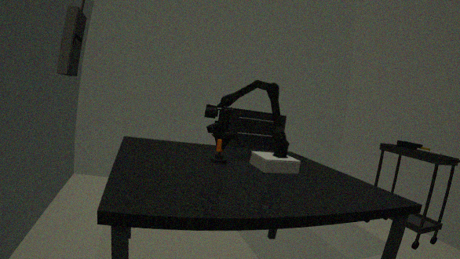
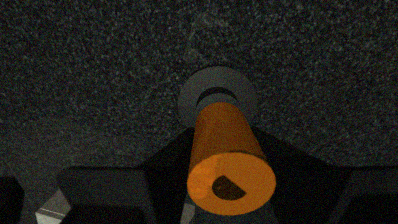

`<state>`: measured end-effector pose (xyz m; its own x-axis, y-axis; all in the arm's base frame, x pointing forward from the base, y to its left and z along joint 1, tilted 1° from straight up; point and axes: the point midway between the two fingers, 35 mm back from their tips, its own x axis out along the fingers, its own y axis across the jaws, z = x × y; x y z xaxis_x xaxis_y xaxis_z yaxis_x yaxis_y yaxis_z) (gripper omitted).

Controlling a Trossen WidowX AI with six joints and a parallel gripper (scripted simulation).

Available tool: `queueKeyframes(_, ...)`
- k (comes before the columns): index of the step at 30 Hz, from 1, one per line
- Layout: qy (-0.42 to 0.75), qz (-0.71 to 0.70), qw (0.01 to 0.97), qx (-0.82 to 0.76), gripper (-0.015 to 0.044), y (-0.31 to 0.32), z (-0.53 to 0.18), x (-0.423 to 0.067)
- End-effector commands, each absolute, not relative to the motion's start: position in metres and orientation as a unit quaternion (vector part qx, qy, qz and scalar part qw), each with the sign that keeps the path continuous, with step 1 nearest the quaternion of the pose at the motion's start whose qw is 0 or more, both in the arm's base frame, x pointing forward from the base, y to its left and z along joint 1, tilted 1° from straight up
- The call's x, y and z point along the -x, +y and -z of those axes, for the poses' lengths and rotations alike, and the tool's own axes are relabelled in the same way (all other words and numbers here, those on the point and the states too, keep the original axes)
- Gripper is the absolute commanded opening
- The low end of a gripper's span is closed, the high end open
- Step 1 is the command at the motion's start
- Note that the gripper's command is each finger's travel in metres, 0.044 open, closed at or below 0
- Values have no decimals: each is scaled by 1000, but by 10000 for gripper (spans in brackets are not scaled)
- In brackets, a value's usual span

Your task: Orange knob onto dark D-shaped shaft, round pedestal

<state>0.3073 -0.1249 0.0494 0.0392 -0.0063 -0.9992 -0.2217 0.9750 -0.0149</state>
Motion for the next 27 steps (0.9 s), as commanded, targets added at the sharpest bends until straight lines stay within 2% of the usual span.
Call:
queueKeyframes(1,683,110,714,-109,0,-125,-49,-309)
queueKeyframes(5,676,145,707,-147,0,-124,-49,-308)
queueKeyframes(27,676,145,707,-147,0,-124,-49,-306)
